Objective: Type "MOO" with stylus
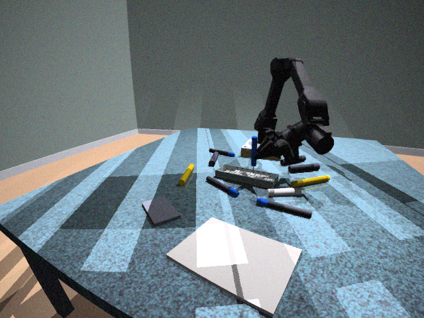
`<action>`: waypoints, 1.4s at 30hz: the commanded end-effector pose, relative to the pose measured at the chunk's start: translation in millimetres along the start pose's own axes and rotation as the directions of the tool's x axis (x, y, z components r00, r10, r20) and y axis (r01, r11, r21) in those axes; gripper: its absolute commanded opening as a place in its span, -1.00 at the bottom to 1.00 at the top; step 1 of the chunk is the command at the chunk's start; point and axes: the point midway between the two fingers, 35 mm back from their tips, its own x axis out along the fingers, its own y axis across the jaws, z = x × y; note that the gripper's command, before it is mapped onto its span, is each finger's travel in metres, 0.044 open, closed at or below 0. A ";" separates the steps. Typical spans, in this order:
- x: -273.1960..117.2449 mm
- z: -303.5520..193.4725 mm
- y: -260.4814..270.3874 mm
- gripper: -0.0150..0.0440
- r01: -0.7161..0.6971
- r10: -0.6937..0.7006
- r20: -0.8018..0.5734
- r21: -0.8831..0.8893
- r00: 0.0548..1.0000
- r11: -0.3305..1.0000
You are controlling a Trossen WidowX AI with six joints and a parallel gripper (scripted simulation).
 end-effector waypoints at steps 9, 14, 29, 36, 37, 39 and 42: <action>2.7 5.7 0.4 -0.22 -0.001 0.001 0.004 0.004 1.000 1.000; 3.3 6.8 0.4 -0.22 -0.001 0.001 0.004 0.004 1.000 1.000; 6.6 12.5 0.4 -0.22 -0.001 0.001 0.004 0.004 1.000 1.000; 6.0 11.4 0.4 -0.22 -0.001 0.001 0.004 0.004 1.000 1.000; 6.0 11.4 0.4 -0.22 -0.001 0.001 0.004 0.004 1.000 1.000; 6.0 11.4 0.4 -0.22 -0.001 0.001 0.004 0.004 1.000 1.000; 2.6 5.5 0.1 -0.22 -0.001 0.001 0.004 0.004 1.000 1.000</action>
